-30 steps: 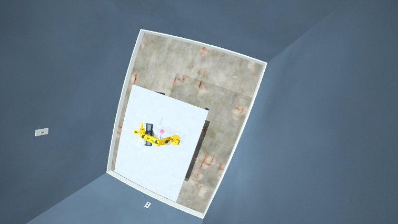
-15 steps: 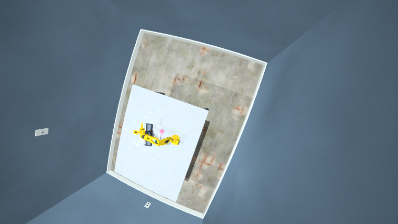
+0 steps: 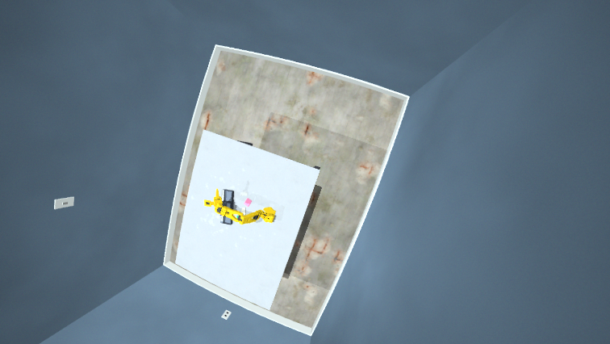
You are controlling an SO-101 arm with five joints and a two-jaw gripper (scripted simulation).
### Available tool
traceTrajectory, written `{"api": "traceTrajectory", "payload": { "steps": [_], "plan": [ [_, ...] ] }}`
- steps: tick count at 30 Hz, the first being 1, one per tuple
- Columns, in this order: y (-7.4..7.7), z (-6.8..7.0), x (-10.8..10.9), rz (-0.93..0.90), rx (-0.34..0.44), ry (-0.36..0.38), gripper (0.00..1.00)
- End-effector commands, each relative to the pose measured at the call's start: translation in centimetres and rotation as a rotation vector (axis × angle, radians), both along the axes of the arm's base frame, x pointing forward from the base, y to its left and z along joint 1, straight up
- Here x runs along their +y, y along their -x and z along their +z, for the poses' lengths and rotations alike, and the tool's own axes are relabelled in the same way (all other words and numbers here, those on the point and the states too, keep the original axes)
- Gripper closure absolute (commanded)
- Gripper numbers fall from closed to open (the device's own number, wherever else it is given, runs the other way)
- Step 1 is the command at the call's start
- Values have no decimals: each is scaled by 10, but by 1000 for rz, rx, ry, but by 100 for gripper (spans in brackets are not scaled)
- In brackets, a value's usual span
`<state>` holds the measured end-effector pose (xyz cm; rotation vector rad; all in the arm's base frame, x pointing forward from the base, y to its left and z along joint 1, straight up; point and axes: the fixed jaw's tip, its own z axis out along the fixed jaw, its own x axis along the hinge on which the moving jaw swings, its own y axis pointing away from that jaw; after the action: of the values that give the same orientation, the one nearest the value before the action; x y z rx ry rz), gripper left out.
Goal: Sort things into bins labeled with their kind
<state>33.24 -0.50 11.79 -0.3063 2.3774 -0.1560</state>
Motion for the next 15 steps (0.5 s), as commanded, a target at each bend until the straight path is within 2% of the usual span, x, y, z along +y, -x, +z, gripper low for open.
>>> {"api": "traceTrajectory", "payload": {
  "steps": [1,7,14,15],
  "plan": [
    [-4,18,2,11,-72,6,0],
    [-5,10,2,11,-46,5,0],
    [-4,-15,2,12,38,2,0],
    [-4,-15,2,12,38,2,0]
  ]
}}
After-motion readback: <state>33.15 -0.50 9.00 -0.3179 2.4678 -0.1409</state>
